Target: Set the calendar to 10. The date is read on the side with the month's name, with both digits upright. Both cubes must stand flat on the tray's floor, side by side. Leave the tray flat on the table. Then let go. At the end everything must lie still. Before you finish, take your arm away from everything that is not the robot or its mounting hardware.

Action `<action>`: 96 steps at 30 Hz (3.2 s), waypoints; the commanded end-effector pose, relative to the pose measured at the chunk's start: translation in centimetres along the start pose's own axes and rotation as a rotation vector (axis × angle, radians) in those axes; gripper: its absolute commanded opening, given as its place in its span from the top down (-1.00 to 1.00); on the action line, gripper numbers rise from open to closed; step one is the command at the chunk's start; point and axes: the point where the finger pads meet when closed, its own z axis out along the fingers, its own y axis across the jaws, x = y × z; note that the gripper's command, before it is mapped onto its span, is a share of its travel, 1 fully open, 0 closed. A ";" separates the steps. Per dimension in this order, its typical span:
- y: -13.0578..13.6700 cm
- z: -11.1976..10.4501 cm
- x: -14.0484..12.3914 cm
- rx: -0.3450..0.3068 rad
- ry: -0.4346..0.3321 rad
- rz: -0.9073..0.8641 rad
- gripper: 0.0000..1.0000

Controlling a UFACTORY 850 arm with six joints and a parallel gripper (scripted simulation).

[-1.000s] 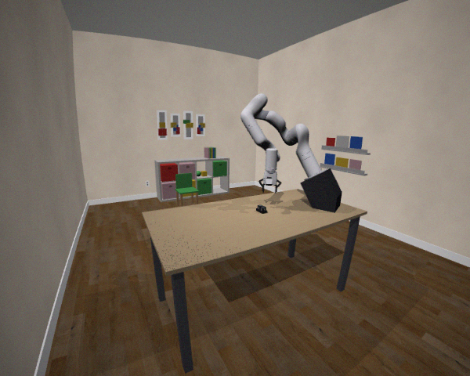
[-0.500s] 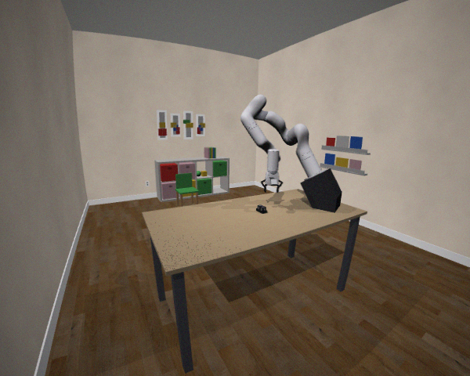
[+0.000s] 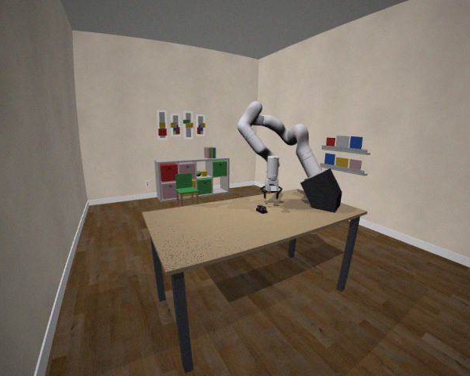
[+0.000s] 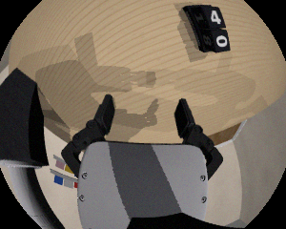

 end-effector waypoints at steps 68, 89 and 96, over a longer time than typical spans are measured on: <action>0.1 4.2 0.0 -0.002 0.001 0.000 -1.00; 0.1 4.2 0.0 -0.002 0.001 0.000 -1.00; 0.1 4.2 0.0 -0.002 0.001 0.000 -1.00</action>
